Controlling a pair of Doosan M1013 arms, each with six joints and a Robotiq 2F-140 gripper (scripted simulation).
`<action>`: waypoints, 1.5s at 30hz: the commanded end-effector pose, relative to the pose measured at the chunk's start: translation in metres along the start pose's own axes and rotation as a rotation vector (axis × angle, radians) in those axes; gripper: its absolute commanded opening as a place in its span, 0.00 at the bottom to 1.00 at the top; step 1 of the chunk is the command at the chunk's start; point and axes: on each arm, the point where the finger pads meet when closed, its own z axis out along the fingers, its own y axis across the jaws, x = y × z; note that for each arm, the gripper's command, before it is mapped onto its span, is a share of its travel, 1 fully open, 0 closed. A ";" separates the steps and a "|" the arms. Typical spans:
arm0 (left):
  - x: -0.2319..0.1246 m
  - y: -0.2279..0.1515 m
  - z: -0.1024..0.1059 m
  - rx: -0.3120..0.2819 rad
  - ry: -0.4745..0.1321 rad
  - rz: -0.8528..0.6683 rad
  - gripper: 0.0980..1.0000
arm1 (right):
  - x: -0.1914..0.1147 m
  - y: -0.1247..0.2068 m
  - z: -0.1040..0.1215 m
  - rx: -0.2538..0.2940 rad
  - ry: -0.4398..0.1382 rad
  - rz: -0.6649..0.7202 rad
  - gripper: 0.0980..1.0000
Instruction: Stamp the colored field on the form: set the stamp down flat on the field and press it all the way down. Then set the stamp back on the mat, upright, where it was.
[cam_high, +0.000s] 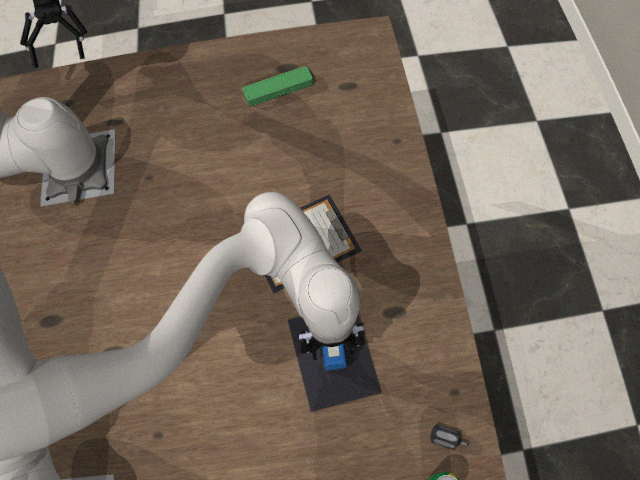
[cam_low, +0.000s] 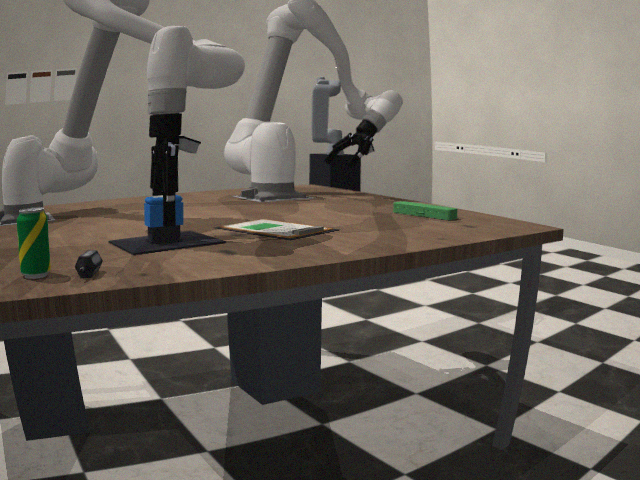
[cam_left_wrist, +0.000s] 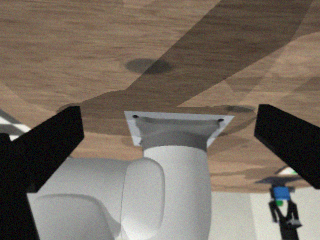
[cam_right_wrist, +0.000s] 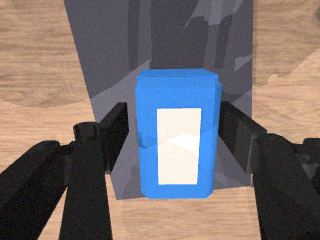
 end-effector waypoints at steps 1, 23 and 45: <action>0.001 0.002 -0.004 -0.009 0.002 0.005 1.00 | 0.000 0.002 0.003 -0.003 0.001 -0.007 0.53; 0.001 0.002 -0.004 -0.009 0.002 0.005 1.00 | -0.001 0.001 0.002 -0.001 0.000 -0.007 0.19; 0.001 0.002 -0.004 -0.009 0.002 0.005 1.00 | -0.001 0.001 0.002 -0.001 0.000 -0.007 0.19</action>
